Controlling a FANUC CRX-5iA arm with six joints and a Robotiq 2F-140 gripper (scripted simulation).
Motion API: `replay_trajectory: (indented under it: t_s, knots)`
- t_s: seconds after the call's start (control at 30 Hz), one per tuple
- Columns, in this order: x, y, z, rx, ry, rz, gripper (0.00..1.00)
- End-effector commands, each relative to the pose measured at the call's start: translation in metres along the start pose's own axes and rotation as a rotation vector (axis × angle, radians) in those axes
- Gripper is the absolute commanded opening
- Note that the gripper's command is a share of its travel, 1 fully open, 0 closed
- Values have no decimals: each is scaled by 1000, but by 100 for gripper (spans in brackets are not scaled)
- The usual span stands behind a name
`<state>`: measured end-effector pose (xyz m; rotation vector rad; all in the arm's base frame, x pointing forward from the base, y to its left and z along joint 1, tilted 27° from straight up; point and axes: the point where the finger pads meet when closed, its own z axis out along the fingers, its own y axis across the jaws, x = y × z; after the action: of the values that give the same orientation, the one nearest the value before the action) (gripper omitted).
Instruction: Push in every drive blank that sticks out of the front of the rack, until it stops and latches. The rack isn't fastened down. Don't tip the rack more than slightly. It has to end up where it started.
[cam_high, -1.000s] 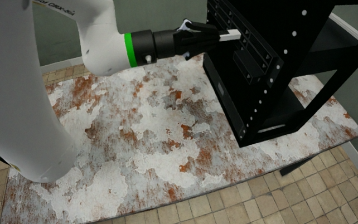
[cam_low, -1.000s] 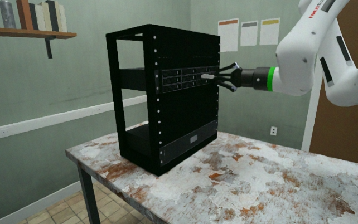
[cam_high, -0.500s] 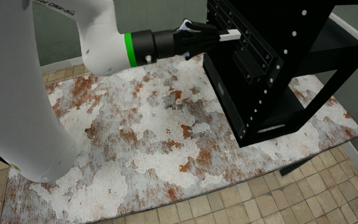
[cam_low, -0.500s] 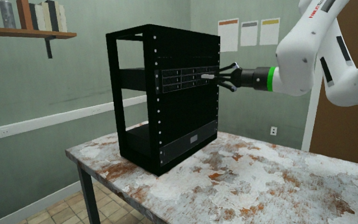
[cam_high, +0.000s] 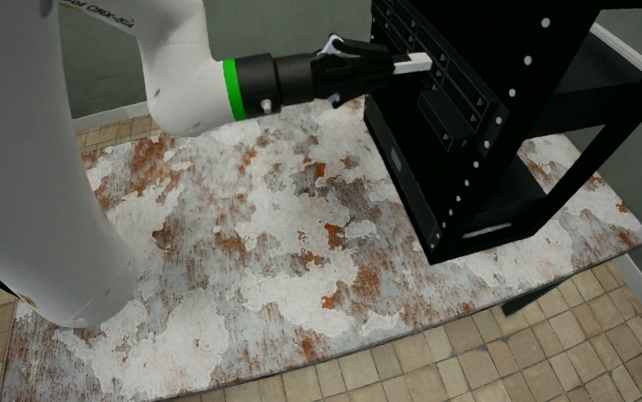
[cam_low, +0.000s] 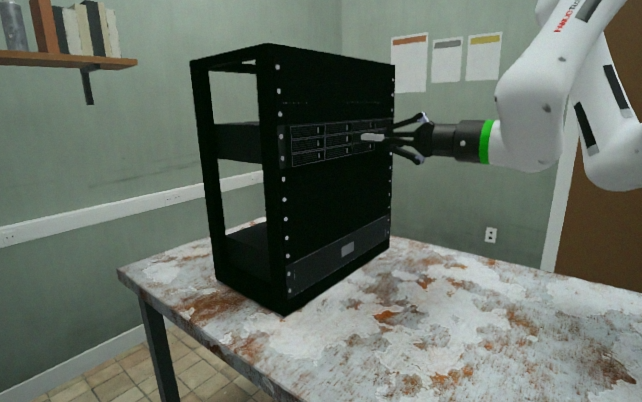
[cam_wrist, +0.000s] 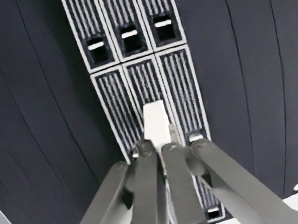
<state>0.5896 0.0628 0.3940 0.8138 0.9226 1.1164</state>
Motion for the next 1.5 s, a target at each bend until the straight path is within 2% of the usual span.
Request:
replay_trajectory:
  t_s: [0.0, 0.33, 0.7, 0.83, 1.1, 1.3, 1.47]
  knots:
    - [0, 1, 0, -1, 0, 1, 10]
    - [0, 1, -5, -1, 0, 1, 10]
    - [0, 1, -64, -1, 0, 1, 10]
    - [0, 1, -78, -1, 0, 1, 10]
    - [0, 1, -82, -1, 0, 1, 10]
    - [0, 27, -82, -1, 0, 1, 10]
    - [0, 29, -82, -1, 0, 1, 10]
